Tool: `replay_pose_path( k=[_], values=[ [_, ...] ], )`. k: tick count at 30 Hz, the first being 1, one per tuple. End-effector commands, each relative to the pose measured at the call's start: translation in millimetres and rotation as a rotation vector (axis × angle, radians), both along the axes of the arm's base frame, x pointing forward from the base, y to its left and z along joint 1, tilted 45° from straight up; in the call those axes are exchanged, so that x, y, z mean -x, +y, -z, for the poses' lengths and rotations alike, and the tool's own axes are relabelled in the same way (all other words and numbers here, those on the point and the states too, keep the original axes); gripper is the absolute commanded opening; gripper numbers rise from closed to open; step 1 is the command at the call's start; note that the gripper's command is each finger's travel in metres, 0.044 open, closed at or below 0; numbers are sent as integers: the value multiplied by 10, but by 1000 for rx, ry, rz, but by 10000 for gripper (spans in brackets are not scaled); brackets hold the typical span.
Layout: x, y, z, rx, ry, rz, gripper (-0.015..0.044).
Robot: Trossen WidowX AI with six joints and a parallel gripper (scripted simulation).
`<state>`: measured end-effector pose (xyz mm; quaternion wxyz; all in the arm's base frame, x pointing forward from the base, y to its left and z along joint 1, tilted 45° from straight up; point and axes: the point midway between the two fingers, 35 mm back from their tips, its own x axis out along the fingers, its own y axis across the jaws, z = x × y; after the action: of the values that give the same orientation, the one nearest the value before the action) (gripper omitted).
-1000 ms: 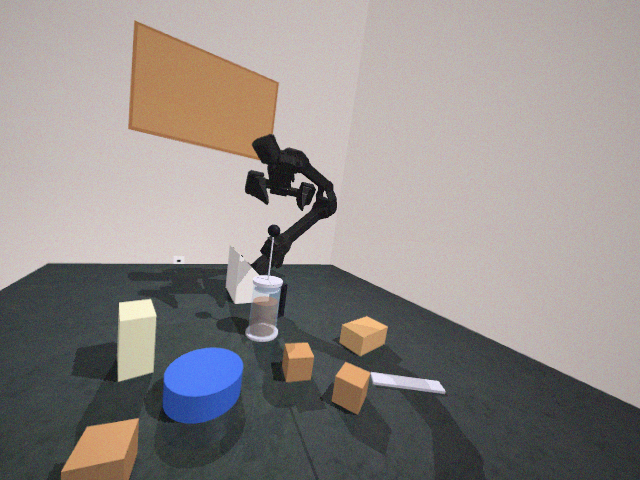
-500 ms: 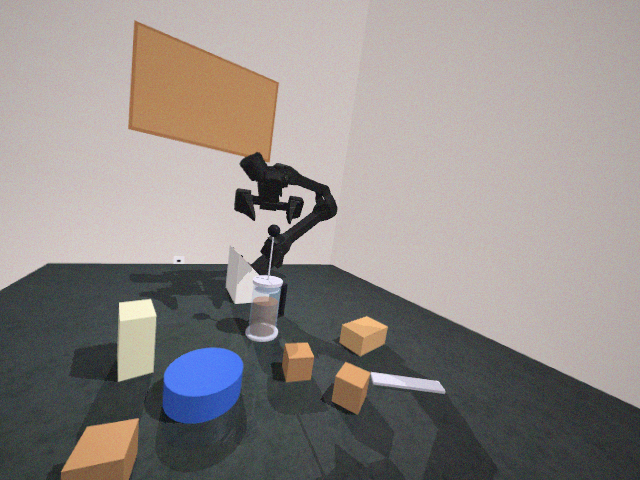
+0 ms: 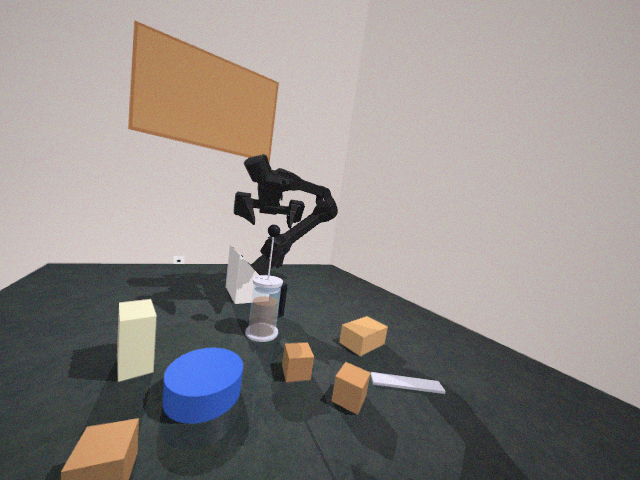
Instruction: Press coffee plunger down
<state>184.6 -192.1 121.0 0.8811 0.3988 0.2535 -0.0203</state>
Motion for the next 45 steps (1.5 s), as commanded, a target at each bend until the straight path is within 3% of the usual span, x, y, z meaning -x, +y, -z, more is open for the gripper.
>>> replay_pose_path(
  k=[1,14,25,29,45],
  values=[
    [-42,8,17,7,2,2,440],
    [-200,47,83,6,-4,3,440],
    [-200,47,83,6,-4,3,151],
    [-200,47,83,6,-4,3,128],
    [-225,113,182,7,-1,2,128]
  ],
)
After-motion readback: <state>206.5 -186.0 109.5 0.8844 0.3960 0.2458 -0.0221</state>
